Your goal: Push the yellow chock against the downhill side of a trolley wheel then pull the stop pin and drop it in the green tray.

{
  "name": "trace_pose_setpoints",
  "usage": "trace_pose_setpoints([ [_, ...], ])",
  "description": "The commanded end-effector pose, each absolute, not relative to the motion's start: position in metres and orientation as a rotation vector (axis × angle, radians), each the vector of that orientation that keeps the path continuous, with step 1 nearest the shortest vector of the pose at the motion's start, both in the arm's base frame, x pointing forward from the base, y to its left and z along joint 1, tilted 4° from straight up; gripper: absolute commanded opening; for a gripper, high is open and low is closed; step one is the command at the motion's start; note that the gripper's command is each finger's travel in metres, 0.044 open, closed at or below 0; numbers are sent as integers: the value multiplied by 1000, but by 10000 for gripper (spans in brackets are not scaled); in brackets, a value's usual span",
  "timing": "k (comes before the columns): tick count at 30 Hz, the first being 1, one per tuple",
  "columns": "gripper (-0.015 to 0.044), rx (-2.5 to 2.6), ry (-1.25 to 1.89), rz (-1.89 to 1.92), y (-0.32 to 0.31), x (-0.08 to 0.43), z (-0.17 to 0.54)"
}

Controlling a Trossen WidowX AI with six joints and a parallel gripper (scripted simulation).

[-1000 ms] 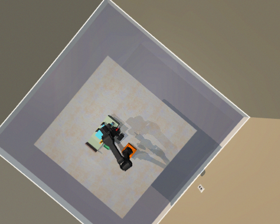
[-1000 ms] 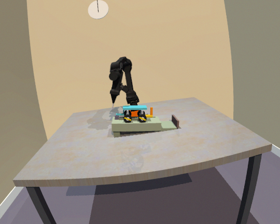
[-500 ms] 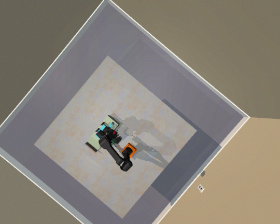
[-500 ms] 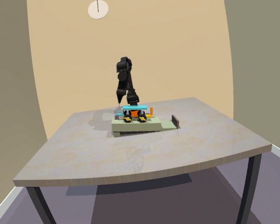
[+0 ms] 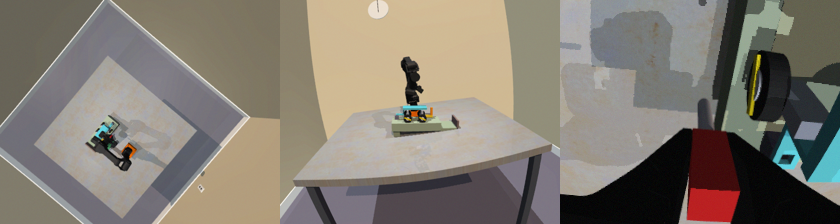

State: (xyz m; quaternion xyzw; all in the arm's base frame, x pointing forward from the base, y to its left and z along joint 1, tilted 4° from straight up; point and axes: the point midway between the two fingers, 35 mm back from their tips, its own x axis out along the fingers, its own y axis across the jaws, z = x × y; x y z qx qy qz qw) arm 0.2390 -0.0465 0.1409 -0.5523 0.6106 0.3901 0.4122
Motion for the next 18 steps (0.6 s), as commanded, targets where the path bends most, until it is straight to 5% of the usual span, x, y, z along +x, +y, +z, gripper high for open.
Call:
trace_pose_setpoints([
  [1, 0, -1383, 1541, 986, -34, 239, 137],
  [18, 0, -1379, 1536, 990, 37, 243, 119],
])
